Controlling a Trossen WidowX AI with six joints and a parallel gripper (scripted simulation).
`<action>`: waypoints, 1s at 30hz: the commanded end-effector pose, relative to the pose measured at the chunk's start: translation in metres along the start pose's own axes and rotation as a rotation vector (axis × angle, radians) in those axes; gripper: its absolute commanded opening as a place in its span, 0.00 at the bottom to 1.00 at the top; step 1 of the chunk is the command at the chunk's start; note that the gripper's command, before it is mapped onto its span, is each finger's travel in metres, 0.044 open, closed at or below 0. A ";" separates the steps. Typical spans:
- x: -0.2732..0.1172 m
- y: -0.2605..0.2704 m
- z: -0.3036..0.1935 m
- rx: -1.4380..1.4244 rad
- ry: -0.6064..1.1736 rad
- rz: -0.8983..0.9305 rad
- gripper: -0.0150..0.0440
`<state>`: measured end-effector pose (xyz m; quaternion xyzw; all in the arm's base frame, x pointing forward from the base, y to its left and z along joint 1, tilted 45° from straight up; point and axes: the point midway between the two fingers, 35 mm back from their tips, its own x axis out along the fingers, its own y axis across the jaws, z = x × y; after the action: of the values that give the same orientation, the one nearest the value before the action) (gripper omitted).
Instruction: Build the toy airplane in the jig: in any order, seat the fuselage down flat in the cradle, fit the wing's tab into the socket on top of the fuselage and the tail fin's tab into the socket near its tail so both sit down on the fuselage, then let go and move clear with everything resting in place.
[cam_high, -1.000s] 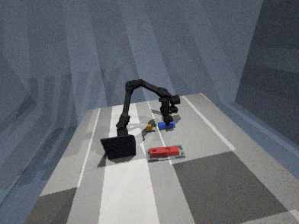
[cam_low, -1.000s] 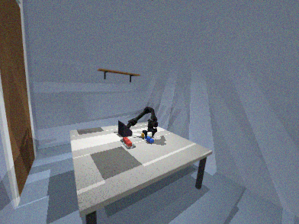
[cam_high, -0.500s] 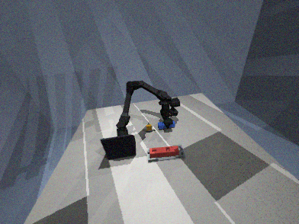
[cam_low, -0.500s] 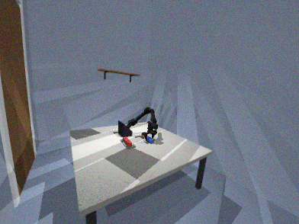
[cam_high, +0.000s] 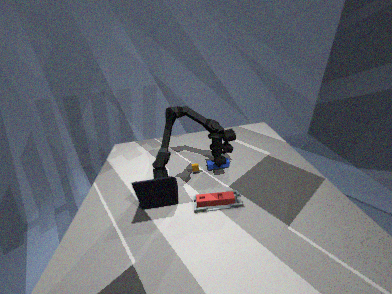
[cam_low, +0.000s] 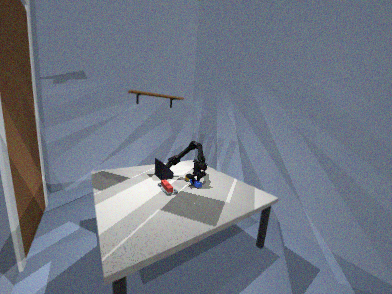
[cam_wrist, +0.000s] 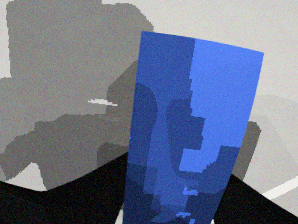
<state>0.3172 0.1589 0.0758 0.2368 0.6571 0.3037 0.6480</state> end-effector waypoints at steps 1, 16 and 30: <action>0.001 0.000 0.000 0.002 0.001 0.003 0.50; -0.029 -0.001 0.004 0.010 0.007 -0.004 0.25; -0.073 -0.002 0.007 0.007 0.004 -0.008 0.25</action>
<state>0.3261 0.1154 0.1176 0.2379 0.6623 0.2995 0.6442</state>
